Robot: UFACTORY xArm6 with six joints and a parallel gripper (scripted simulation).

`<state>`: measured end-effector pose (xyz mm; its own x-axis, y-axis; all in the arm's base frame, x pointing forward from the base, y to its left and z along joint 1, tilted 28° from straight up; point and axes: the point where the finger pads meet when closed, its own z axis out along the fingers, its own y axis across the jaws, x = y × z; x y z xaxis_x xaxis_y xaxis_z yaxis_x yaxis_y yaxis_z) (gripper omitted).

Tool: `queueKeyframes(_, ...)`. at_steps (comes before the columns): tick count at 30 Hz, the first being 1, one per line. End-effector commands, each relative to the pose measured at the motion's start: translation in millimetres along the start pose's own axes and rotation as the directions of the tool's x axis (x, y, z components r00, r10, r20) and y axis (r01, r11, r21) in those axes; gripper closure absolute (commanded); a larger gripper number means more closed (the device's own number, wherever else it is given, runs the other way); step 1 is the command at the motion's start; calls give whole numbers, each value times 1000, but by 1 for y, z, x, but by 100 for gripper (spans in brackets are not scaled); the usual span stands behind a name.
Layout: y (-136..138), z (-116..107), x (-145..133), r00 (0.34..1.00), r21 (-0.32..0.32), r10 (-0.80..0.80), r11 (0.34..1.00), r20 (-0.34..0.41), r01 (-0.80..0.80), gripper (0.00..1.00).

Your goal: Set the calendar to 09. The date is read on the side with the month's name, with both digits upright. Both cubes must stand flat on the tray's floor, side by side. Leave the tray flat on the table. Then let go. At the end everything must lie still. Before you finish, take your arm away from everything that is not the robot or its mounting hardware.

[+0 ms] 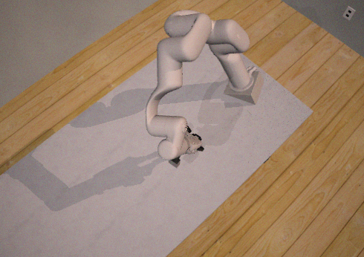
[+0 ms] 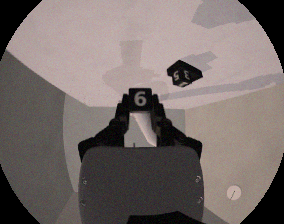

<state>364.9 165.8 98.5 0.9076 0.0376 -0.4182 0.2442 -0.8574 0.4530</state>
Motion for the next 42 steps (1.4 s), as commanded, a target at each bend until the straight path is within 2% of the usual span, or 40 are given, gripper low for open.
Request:
queueKeyframes(1,0,-1,1,1000,1,0,1000,-3,0,73)
queueKeyframes(24,0,15,12,1000,1,0,1000,-3,0,73)
queueKeyframes(42,0,38,28,1000,1,0,1000,-3,0,73)
